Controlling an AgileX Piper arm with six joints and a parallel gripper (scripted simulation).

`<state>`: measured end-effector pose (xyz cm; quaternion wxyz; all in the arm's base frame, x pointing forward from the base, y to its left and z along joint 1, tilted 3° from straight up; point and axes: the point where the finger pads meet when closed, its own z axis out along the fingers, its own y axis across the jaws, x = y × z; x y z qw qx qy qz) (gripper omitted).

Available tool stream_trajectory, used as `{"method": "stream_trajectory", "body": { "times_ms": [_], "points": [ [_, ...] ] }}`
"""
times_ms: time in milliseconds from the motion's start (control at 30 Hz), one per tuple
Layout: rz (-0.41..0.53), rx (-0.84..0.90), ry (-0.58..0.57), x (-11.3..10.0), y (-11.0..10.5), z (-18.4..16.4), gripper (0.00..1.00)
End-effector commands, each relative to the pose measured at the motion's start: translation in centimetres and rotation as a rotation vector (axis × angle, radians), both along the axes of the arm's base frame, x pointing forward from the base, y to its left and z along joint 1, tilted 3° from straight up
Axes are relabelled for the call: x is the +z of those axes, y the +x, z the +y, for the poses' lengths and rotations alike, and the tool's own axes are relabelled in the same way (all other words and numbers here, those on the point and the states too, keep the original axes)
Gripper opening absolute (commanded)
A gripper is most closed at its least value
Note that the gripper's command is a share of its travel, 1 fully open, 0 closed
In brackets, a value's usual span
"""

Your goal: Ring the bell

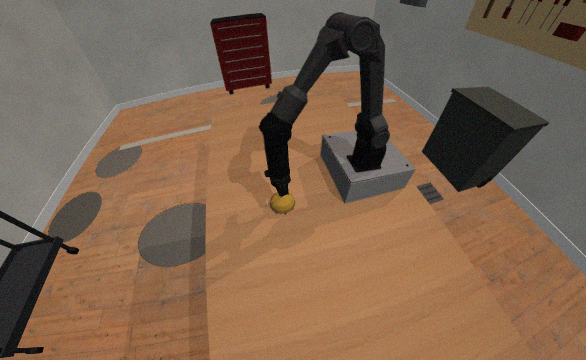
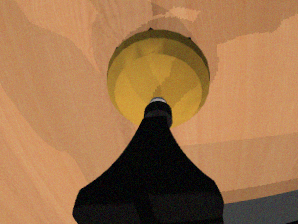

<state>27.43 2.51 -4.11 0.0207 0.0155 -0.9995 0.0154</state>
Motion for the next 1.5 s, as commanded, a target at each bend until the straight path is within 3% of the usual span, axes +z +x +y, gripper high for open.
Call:
{"method": "stream_trajectory", "body": {
  "times_ms": [0,333,1467],
  "points": [
    [0.001,-0.001,-0.001,-0.09,-0.05,-0.07,0.0],
    [0.002,-0.001,-0.001,-1.03,-0.1,-0.1,0.0],
    [0.001,-0.001,-0.001,-1.06,-0.08,-0.1,0.0]
  ]
}}
